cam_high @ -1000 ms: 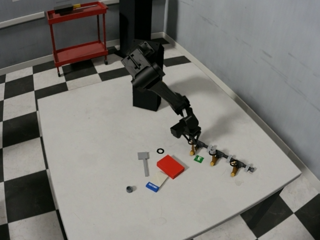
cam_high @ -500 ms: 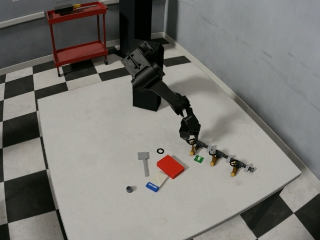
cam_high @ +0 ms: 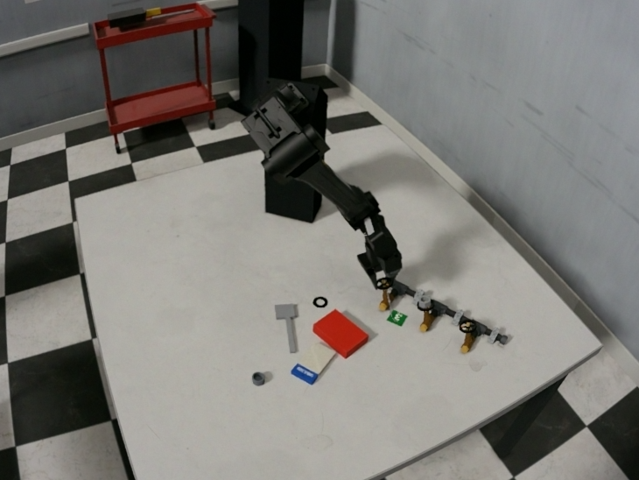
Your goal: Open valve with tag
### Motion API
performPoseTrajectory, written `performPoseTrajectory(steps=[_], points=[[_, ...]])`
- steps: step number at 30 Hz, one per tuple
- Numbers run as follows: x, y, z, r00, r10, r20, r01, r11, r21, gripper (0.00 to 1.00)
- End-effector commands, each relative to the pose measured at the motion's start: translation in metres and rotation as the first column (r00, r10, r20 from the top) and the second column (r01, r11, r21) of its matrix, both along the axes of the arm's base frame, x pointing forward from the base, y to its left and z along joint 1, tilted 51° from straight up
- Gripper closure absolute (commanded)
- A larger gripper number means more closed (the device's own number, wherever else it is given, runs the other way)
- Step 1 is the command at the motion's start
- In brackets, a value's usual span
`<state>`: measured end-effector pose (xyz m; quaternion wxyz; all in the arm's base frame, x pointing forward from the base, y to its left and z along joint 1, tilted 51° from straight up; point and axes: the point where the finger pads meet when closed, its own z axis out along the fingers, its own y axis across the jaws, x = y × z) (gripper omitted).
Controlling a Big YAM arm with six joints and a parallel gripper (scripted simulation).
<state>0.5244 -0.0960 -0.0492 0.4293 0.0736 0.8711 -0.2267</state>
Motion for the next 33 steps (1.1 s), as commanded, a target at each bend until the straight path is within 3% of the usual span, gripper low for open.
performPoseTrajectory(steps=[1,3,4,10,18,20,21,27,33], points=[[-0.0007,-0.0022,0.0029,0.971,0.166,-0.174,-0.205,0.95,-0.235,1.0],[-0.0007,-0.0022,0.0029,0.971,0.166,-0.174,-0.205,0.95,-0.235,1.0],[-0.0008,-0.0022,0.0027,0.951,0.203,-0.233,-0.268,0.918,-0.294,1.0],[-0.0008,-0.0022,0.0026,0.887,0.266,-0.378,-0.418,0.812,-0.408,1.0],[-0.001,-0.0022,0.0023,0.766,0.295,-0.571,-0.61,0.614,-0.501,1.0],[-0.001,-0.0022,0.0023,0.766,0.295,-0.571,-0.61,0.614,-0.501,1.0],[-0.001,-0.0022,0.0023,0.723,0.291,-0.627,-0.664,0.542,-0.515,1.0],[-0.001,-0.0022,0.0023,0.611,0.255,-0.749,-0.779,0.358,-0.514,1.0],[-0.0011,-0.0022,0.0022,0.497,0.186,-0.847,-0.866,0.166,-0.472,1.0]])
